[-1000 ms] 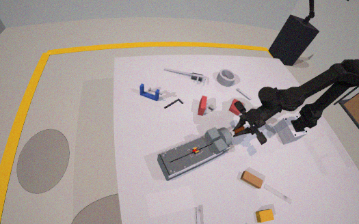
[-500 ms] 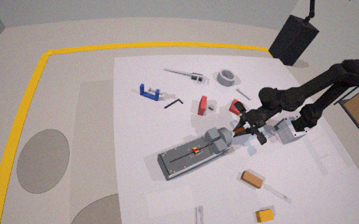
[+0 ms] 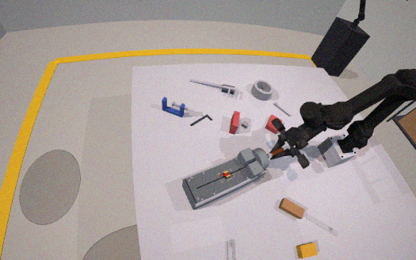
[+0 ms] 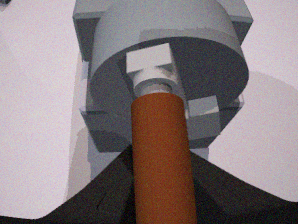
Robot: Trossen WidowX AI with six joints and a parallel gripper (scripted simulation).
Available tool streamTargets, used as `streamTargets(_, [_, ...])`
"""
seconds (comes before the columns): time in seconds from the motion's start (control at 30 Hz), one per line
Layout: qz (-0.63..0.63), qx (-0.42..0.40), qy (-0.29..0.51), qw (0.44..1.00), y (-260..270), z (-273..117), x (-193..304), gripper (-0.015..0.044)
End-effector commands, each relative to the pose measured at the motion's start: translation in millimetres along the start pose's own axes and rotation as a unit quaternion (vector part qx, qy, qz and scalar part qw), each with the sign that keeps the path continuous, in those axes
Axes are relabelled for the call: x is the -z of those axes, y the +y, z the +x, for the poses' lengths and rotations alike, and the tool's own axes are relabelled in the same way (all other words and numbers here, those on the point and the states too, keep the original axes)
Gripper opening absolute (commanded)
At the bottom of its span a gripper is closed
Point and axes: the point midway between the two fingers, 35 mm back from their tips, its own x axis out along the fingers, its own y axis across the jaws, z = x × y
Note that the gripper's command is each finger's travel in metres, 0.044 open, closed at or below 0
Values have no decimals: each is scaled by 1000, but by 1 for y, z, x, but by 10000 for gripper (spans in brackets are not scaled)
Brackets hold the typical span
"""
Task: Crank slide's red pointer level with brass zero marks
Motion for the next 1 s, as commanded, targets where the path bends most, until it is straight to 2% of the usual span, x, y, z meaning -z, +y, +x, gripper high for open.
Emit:
streamTargets(0.0, [-2, -11, 4, 1000, 9, 2, 2, 0])
streamTargets(0.37, [0, 0, 0, 1000, 0, 0, 0, 0])
streamTargets(0.9, [0, 0, 0, 1000, 0, 0, 0, 420])
streamTargets(0.97, [0, 0, 0, 1000, 0, 0, 0, 440])
